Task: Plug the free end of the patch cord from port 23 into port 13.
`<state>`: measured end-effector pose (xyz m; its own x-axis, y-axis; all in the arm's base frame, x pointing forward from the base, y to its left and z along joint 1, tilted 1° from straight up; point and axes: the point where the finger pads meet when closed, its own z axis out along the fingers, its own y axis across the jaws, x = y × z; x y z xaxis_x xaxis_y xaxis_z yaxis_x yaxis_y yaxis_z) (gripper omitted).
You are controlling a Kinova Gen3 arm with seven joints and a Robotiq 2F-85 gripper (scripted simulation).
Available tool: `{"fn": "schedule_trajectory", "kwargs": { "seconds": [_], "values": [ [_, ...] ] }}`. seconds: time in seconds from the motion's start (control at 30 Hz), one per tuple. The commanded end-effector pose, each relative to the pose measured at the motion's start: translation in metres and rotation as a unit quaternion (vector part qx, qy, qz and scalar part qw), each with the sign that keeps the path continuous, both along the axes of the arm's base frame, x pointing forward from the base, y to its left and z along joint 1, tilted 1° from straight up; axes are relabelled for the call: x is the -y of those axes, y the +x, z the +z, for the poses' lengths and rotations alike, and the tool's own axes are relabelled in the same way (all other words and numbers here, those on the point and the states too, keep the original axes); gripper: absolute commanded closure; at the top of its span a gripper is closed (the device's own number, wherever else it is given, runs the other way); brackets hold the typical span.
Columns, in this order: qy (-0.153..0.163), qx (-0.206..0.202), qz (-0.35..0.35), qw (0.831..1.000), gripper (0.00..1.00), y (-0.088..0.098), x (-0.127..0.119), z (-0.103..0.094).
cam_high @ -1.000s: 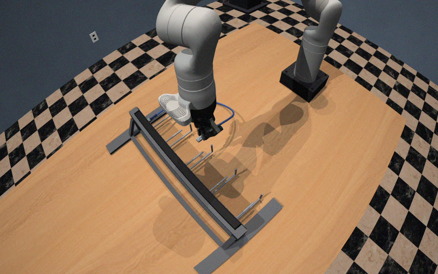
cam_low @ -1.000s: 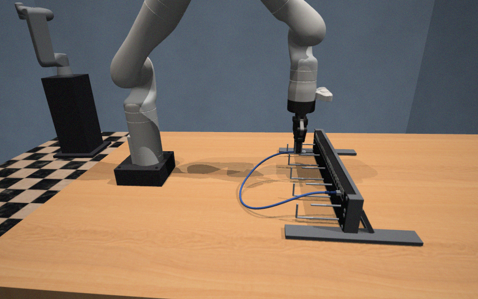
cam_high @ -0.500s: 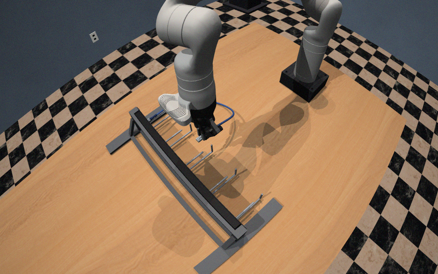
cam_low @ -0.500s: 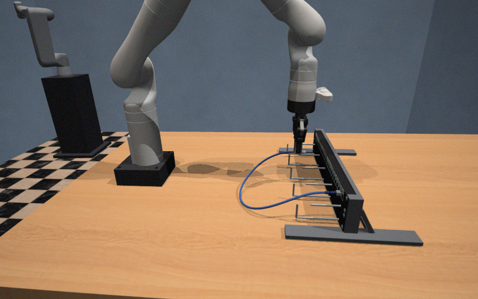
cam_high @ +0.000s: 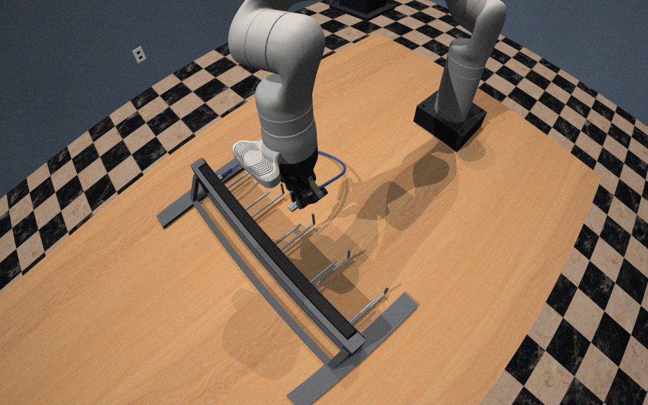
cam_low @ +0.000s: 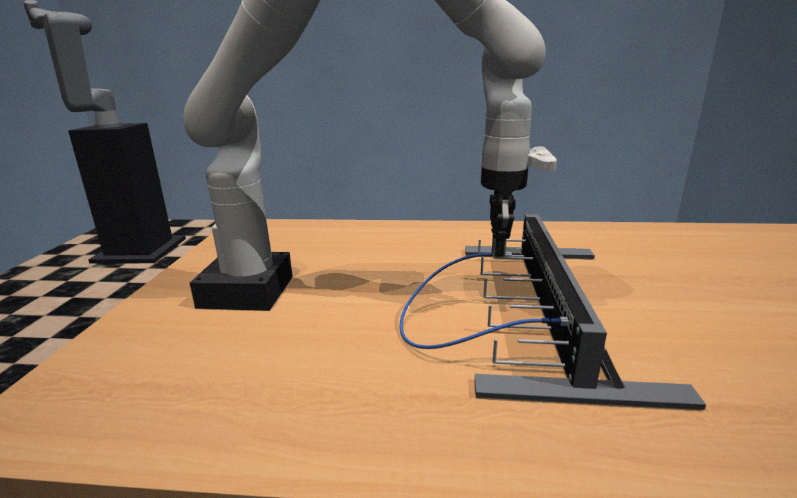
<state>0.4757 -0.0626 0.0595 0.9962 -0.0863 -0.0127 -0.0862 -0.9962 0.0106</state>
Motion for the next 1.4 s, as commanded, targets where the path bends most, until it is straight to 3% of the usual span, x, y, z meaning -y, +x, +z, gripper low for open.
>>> {"fn": "schedule_trajectory", "kwargs": {
  "seconds": [0.0, 0.77, 1.37],
  "values": [
    [0.001, 0.002, -0.006, 1.000, 1.00, 0.005, 0.001, -0.003],
    [0.001, 0.002, -0.005, 1.000, 1.00, 0.029, 0.002, -0.025],
    [-0.001, 0.002, -0.001, 1.000, 1.00, 0.031, 0.002, -0.027]
  ]
}}
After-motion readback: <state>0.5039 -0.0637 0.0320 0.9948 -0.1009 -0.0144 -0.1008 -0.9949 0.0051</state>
